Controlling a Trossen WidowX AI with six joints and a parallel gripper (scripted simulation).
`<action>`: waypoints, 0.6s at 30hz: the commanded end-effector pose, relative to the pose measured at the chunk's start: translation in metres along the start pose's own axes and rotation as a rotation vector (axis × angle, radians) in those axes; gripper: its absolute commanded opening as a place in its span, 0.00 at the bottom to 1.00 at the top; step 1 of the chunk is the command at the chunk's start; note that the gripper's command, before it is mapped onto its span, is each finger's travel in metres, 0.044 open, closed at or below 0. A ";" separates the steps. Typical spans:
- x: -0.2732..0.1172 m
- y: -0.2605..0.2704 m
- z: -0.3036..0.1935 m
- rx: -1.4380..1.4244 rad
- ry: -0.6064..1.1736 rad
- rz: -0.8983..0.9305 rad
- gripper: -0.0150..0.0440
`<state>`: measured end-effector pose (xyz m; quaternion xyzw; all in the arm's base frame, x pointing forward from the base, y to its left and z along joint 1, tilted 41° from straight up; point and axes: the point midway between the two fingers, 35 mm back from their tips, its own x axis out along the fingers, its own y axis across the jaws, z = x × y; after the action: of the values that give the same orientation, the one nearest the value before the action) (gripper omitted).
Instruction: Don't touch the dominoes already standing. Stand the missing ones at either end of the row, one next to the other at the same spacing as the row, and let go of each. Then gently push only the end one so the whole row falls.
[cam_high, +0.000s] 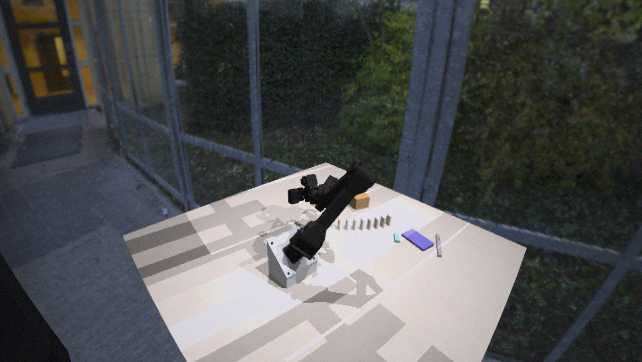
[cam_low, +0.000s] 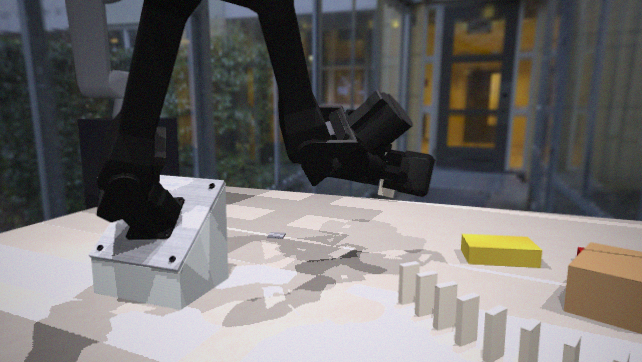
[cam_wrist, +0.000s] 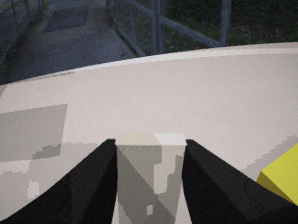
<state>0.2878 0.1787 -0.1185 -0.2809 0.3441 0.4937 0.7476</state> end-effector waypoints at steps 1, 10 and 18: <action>-0.012 0.002 0.005 -0.038 -0.066 -0.019 0.44; -0.028 0.006 0.008 -0.082 -0.142 -0.044 0.44; -0.028 0.006 0.008 -0.082 -0.142 -0.044 0.44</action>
<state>0.2765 0.1710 -0.0948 -0.2817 0.2702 0.5069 0.7686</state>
